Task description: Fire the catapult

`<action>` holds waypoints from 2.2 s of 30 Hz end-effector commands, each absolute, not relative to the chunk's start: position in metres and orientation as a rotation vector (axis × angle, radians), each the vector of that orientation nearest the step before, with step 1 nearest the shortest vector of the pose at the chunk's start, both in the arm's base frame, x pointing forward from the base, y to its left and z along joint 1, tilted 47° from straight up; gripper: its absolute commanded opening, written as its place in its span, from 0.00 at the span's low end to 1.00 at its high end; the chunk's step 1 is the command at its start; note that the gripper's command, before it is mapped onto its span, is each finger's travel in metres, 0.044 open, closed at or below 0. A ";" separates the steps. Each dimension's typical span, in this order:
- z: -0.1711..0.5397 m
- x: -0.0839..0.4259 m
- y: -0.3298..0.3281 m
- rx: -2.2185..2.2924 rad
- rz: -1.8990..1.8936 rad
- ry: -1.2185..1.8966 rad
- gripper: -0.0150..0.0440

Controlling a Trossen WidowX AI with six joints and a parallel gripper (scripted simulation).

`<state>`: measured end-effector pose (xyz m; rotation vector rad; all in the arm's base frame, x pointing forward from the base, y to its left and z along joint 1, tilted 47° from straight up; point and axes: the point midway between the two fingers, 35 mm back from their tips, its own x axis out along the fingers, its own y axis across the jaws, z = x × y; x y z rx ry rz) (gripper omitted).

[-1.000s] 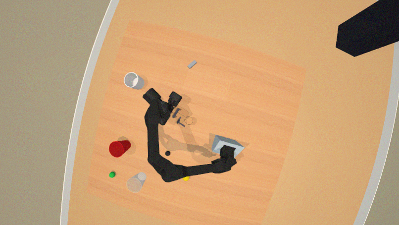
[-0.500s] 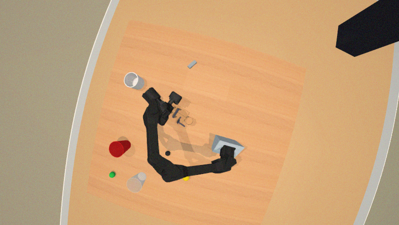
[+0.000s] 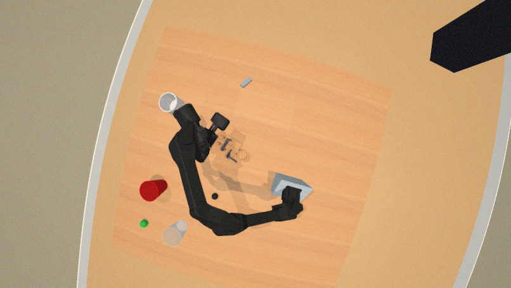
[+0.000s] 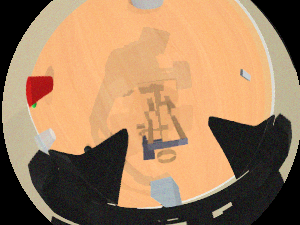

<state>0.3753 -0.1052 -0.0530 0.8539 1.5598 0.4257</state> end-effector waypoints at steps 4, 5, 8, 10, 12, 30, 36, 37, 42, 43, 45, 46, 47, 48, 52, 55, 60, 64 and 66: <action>-0.038 0.374 -0.122 0.853 0.419 1.548 0.96; -0.036 0.376 -0.119 0.847 0.420 1.548 0.91; -0.020 0.382 -0.094 0.808 0.428 1.542 0.78; -0.002 0.387 -0.065 0.766 0.441 1.533 0.76; 0.015 0.387 -0.035 0.727 0.459 1.521 0.76; 0.100 0.317 0.139 0.617 0.669 1.444 0.76; 0.089 0.318 0.148 0.617 0.670 1.444 0.76; 0.089 0.318 0.149 0.617 0.670 1.443 0.76; 0.086 0.319 0.152 0.617 0.669 1.444 0.76; 0.085 0.319 0.153 0.617 0.669 1.444 0.76; 0.082 0.319 0.155 0.617 0.669 1.445 0.76; 0.081 0.319 0.156 0.617 0.669 1.445 0.76; 0.080 0.319 0.157 0.617 0.669 1.445 0.76; 0.079 0.319 0.158 0.617 0.669 1.445 0.76; 0.075 0.319 0.163 0.617 0.669 1.445 0.76; 0.071 0.319 0.167 0.617 0.669 1.445 0.76; 0.066 0.319 0.173 0.618 0.670 1.444 0.76; 0.062 0.319 0.177 0.619 0.671 1.443 0.76; 0.062 0.319 0.177 0.619 0.671 1.443 0.72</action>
